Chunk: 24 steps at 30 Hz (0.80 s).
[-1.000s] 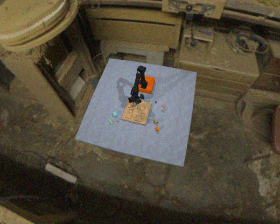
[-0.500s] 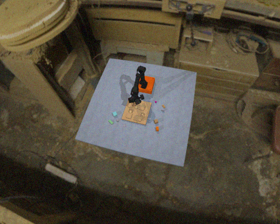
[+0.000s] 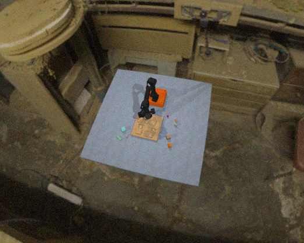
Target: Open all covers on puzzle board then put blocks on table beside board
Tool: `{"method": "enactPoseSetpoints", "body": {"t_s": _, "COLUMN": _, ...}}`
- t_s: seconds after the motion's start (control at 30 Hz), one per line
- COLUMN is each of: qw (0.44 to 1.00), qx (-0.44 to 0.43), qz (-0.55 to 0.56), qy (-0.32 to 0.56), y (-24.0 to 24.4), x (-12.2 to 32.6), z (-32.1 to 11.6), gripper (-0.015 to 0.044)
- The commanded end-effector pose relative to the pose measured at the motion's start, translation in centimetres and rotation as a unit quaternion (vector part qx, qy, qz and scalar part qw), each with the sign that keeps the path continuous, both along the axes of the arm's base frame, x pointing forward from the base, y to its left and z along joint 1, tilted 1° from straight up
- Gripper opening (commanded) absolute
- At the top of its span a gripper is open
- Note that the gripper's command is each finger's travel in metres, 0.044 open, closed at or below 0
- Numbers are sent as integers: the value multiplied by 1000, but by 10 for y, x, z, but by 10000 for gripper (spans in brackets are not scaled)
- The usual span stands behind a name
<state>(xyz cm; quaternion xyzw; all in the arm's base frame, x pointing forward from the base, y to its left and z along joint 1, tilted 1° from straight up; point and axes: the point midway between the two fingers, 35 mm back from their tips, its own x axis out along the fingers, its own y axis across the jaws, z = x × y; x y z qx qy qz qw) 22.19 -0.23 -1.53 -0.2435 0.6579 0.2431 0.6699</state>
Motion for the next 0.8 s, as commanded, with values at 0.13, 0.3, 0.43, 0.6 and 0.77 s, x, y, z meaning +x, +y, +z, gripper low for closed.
{"method": "enactPoseSetpoints", "body": {"t_s": 0.13, "qw": 1000, "qx": 2, "qz": 3, "qy": 1, "y": 3, "x": 3, "z": -4, "gripper": 0}}
{"method": "enactPoseSetpoints", "body": {"t_s": 0.3, "qw": 1000, "qx": 2, "qz": 3, "qy": 1, "y": 3, "x": 3, "z": -4, "gripper": 0}}
{"method": "enactPoseSetpoints", "body": {"t_s": 0.43, "qw": 1000, "qx": 2, "qz": 3, "qy": 1, "y": 3, "x": 2, "z": -4, "gripper": 0}}
{"method": "enactPoseSetpoints", "body": {"t_s": 0.6, "qw": 997, "qx": 3, "qz": -83, "qy": 2, "y": 3, "x": 2, "z": -3, "gripper": 0}}
{"method": "enactPoseSetpoints", "body": {"t_s": 0.77, "qw": 951, "qx": 6, "qz": -308, "qy": 3, "y": 2, "x": 2, "z": 2, "gripper": 0}}
